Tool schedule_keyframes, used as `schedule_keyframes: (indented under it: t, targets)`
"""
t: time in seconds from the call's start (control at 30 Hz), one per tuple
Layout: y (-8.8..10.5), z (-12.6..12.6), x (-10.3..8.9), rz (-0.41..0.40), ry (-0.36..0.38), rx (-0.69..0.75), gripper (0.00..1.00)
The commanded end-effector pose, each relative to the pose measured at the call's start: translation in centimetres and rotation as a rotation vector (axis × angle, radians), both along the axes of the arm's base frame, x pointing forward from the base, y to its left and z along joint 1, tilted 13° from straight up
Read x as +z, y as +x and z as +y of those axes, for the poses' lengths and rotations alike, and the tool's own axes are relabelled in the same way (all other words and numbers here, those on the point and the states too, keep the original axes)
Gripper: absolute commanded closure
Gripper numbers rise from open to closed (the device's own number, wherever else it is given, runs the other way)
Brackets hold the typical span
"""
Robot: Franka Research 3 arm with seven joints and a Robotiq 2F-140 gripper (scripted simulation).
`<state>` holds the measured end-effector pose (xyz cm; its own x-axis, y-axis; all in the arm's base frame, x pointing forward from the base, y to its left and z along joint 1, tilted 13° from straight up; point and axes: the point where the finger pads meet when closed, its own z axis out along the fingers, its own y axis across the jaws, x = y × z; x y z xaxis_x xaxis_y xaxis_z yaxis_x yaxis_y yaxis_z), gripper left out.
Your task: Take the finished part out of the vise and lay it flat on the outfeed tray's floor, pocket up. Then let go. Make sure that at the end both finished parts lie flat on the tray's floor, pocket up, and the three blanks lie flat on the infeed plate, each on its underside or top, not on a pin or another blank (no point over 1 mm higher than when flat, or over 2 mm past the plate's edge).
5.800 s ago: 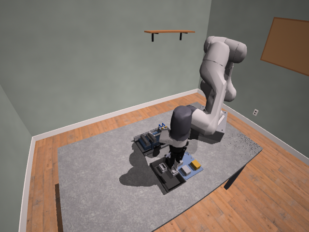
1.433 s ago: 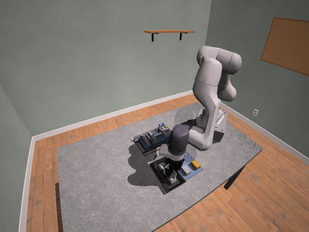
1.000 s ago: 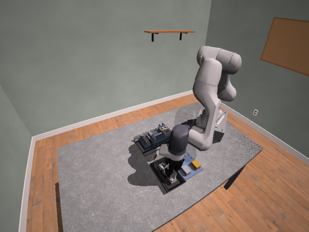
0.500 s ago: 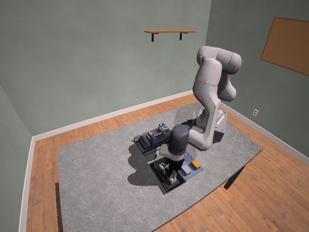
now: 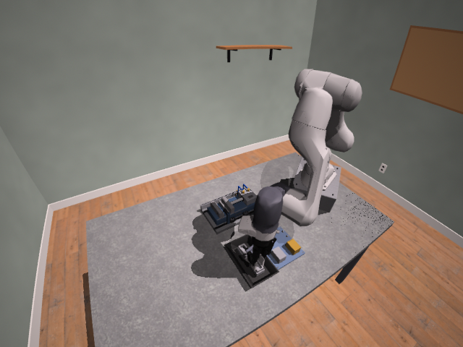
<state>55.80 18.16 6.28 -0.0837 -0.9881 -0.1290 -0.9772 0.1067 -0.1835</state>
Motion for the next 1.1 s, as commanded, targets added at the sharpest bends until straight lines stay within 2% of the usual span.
schedule_keyframes:
  t: [0.0,1.07]
  targets:
    - [0.2,0.3,0.1,-0.005,0.004,0.001,1.00]
    - [0.5,0.5,-0.9,-0.005,0.003,0.002,1.00]
